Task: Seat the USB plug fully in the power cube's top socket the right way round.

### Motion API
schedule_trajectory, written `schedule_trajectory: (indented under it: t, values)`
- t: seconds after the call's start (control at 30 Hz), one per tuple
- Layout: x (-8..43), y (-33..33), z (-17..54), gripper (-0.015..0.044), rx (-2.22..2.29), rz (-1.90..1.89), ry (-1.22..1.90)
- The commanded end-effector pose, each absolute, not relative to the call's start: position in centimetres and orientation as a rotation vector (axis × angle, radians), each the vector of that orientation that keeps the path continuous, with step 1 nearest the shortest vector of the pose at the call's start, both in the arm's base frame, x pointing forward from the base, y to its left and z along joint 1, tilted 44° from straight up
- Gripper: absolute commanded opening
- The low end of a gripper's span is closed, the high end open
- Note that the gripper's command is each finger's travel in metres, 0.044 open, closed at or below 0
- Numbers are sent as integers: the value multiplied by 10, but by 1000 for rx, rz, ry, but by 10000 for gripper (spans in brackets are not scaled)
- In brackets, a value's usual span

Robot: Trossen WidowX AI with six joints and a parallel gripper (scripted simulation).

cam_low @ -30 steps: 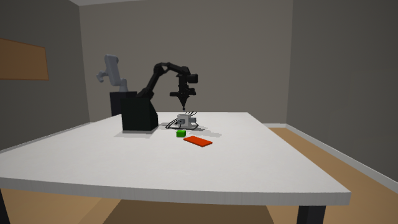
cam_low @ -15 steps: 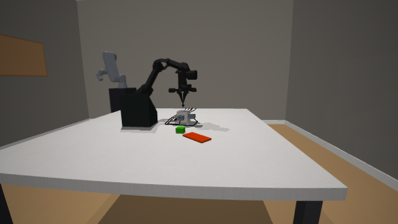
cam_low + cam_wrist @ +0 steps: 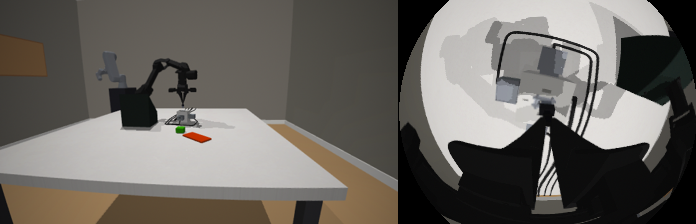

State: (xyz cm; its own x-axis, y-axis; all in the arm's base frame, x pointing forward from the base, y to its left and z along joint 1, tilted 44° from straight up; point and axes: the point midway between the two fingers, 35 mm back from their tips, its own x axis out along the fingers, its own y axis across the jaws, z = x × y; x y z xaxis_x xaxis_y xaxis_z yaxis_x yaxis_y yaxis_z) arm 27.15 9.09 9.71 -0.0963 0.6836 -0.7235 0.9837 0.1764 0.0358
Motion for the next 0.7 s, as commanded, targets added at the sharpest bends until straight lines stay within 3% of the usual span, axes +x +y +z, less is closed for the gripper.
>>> schedule_trajectory:
  t: [0.0, 0.67]
  values:
    - [272, 91, 97, 0, 1625, -721, 1841]
    - [272, 91, 97, 0, 1711, -863, 1827]
